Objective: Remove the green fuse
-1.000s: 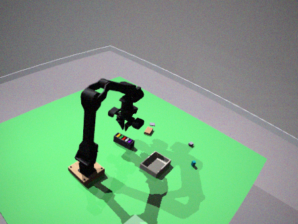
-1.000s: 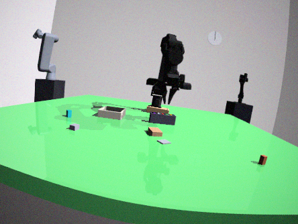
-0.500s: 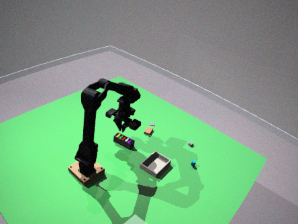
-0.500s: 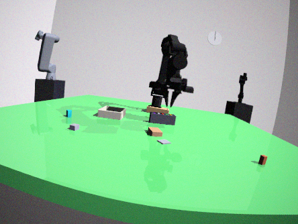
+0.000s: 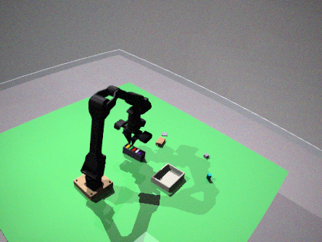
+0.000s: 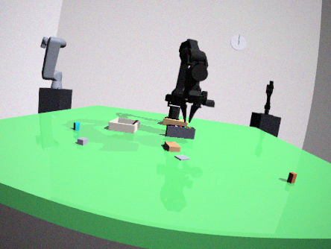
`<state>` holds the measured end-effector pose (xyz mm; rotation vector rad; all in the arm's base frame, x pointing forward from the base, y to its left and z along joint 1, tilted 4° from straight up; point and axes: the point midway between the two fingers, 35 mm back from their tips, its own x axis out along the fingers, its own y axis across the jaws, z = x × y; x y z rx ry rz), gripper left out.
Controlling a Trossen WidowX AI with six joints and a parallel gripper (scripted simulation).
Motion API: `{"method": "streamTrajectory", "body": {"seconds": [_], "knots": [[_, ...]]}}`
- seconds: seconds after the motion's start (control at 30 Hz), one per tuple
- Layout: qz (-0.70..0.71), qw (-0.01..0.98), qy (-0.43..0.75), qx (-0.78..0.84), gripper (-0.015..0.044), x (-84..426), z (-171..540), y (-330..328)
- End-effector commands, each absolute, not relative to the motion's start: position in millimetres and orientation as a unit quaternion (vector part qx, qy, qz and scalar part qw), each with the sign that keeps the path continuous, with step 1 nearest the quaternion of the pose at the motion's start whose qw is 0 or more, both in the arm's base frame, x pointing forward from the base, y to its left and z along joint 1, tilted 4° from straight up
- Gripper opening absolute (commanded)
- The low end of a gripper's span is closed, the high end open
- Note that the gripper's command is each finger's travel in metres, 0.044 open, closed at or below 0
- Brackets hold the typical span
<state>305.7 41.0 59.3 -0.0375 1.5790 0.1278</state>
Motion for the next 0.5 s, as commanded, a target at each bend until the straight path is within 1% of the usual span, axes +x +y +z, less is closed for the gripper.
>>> {"method": "streamTrajectory", "body": {"seconds": [0.0,0.47], "knots": [[0.054,0.701,0.711,-0.018,0.0067,304.4,52.8,40.1],[0.054,0.701,0.711,-0.018,0.0067,304.1,44.6,39.9]]}}
